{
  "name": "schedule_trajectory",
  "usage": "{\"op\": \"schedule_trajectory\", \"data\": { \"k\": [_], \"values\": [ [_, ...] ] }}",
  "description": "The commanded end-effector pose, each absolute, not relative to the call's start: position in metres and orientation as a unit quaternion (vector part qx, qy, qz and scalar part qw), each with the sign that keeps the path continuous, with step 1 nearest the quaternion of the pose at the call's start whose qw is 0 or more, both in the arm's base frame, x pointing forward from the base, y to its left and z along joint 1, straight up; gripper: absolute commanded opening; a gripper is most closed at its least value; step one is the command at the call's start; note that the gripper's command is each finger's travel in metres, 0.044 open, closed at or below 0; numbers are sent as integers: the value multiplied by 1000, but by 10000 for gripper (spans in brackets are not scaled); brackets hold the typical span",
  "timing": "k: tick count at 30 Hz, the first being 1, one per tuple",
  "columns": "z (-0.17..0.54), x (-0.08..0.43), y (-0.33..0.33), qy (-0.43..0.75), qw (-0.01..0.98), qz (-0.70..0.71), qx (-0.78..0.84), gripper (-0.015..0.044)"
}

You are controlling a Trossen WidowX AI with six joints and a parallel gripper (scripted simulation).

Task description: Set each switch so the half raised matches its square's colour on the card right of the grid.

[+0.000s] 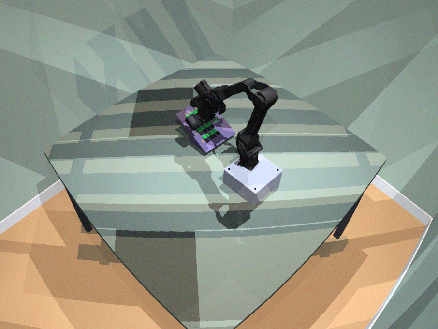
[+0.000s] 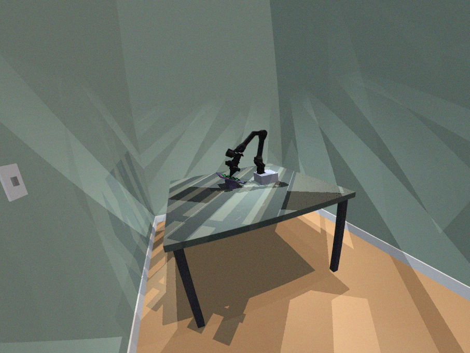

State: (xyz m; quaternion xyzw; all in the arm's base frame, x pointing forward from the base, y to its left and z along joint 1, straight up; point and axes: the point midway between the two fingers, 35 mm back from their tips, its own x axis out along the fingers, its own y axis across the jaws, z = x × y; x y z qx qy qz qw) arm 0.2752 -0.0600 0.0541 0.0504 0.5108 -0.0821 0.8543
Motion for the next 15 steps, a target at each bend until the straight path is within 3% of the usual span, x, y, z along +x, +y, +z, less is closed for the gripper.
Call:
{"op": "schedule_trajectory", "data": {
  "k": [1, 15],
  "values": [
    [53, 275, -61, 511, 853, -86, 52, 0],
    [51, 276, -61, 511, 853, -86, 52, 0]
  ]
}}
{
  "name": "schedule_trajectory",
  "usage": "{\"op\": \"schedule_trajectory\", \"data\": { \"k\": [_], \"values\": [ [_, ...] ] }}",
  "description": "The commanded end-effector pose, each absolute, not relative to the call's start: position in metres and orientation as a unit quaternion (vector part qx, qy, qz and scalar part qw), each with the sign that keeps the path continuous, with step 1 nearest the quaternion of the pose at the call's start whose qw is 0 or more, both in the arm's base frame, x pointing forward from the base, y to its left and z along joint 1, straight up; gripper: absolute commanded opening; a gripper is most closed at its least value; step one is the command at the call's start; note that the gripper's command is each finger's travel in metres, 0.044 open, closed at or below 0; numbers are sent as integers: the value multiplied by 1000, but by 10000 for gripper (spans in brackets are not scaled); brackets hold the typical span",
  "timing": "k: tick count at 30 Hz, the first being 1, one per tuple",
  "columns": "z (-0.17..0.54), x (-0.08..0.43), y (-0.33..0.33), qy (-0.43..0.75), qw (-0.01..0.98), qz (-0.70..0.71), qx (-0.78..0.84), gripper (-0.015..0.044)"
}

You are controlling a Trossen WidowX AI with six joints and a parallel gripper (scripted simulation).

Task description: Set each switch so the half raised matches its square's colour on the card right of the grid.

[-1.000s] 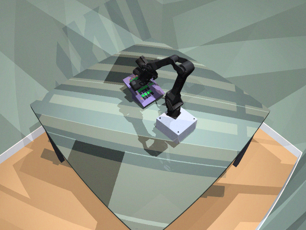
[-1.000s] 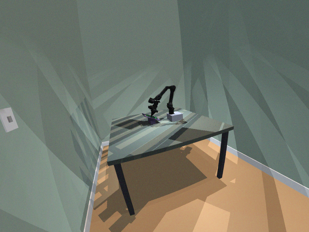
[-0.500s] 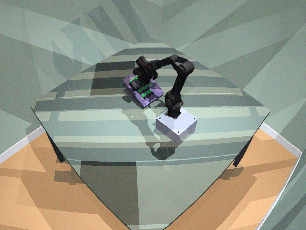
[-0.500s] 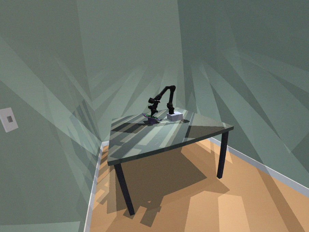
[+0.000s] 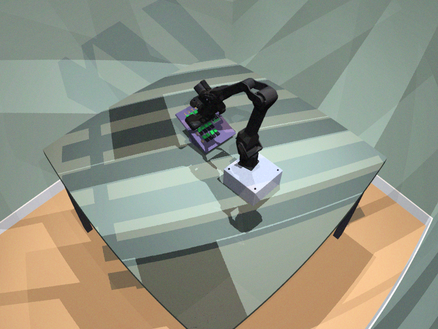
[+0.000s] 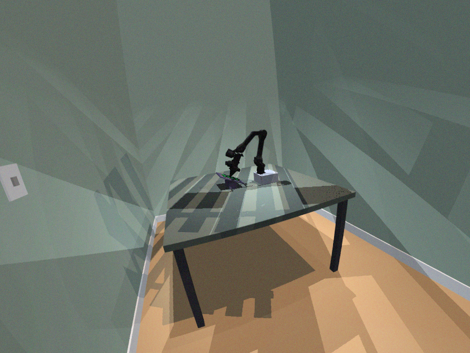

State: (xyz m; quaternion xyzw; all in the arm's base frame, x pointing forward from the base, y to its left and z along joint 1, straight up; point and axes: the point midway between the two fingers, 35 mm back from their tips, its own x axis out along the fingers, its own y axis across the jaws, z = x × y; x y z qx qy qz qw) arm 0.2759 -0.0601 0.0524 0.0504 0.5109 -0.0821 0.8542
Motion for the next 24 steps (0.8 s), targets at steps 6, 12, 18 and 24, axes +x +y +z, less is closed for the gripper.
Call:
{"op": "schedule_trajectory", "data": {
  "k": [6, 12, 18, 24],
  "values": [
    [50, 276, -61, 511, 853, -86, 52, 0],
    [50, 277, -61, 511, 853, -86, 52, 0],
    [49, 277, -61, 511, 854, -86, 52, 0],
    [59, 274, -60, 513, 853, -83, 51, 0]
  ]
}}
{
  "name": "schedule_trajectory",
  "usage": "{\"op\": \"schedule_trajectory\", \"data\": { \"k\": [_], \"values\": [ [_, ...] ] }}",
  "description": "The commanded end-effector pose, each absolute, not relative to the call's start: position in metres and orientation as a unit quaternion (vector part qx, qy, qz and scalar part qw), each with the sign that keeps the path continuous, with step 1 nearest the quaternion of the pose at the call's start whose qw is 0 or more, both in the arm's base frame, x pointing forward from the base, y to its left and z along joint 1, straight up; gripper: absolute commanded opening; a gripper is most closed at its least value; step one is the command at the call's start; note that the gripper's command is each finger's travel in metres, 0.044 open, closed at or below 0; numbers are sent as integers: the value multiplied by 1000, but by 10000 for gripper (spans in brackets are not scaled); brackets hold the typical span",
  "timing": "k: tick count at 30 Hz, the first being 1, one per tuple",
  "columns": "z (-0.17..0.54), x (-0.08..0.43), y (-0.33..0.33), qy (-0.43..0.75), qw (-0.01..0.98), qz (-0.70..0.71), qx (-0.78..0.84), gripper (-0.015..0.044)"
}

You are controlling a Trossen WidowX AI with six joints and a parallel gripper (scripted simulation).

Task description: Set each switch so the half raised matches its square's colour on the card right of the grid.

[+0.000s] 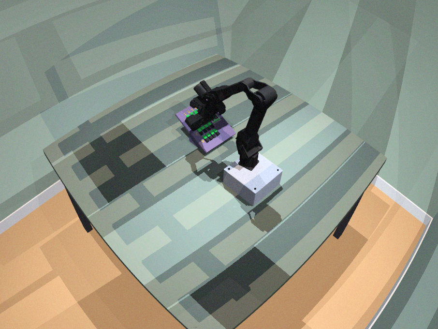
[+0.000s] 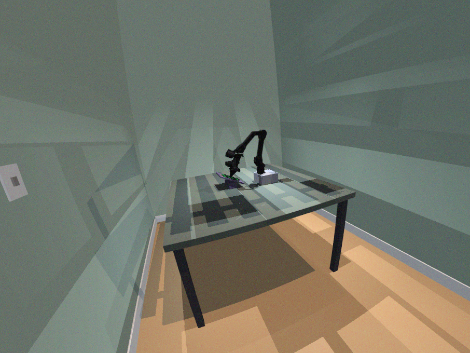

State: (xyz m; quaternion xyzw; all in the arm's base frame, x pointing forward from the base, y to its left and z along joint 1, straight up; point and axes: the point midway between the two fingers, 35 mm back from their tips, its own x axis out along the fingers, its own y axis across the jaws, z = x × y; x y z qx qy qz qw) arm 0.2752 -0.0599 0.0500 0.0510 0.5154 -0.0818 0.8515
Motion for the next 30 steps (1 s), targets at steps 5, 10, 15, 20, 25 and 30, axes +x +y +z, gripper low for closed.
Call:
{"op": "schedule_trajectory", "data": {
  "k": [5, 10, 15, 20, 25, 30],
  "values": [
    [107, 249, -55, 523, 846, -85, 53, 0],
    [110, 253, -63, 523, 846, -85, 53, 0],
    [114, 263, -80, 523, 846, -85, 53, 0],
    [85, 278, -83, 533, 840, -85, 54, 0],
    [84, 278, -83, 533, 840, -85, 54, 0],
    [76, 282, -83, 533, 840, -85, 54, 0]
  ]
}}
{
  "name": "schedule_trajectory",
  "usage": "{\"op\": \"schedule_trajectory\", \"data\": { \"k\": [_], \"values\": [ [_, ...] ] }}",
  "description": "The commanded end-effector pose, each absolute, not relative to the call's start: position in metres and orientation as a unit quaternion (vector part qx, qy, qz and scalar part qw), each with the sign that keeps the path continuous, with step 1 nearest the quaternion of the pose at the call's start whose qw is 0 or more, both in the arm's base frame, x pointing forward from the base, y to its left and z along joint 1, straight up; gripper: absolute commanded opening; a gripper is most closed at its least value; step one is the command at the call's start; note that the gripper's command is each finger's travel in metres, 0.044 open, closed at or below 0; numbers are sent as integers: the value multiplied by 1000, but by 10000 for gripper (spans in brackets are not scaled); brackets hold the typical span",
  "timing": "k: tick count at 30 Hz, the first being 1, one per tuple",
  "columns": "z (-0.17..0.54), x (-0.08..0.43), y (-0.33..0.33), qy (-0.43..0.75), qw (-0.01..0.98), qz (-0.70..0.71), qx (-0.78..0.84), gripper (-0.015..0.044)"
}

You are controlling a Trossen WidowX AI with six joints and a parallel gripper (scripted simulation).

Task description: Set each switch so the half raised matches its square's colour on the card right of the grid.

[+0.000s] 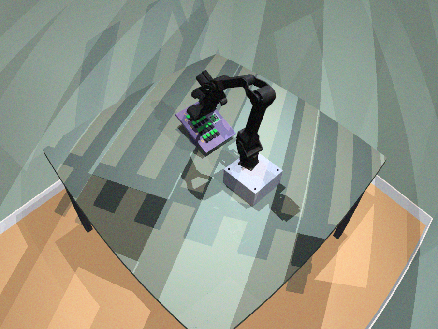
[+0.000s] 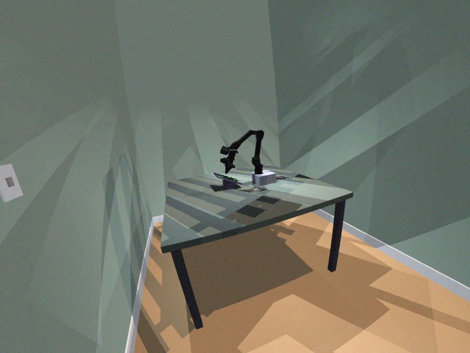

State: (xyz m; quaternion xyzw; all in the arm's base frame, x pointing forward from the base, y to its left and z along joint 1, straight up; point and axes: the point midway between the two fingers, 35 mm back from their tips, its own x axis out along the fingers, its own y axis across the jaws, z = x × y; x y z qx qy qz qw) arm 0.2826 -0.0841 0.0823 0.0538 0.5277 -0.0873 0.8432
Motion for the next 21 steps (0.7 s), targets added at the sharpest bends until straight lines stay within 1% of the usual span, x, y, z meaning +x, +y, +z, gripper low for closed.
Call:
{"op": "schedule_trajectory", "data": {
  "k": [1, 21],
  "values": [
    [75, 282, -84, 533, 840, -85, 54, 0],
    [64, 288, -85, 533, 840, -85, 54, 0]
  ]
}}
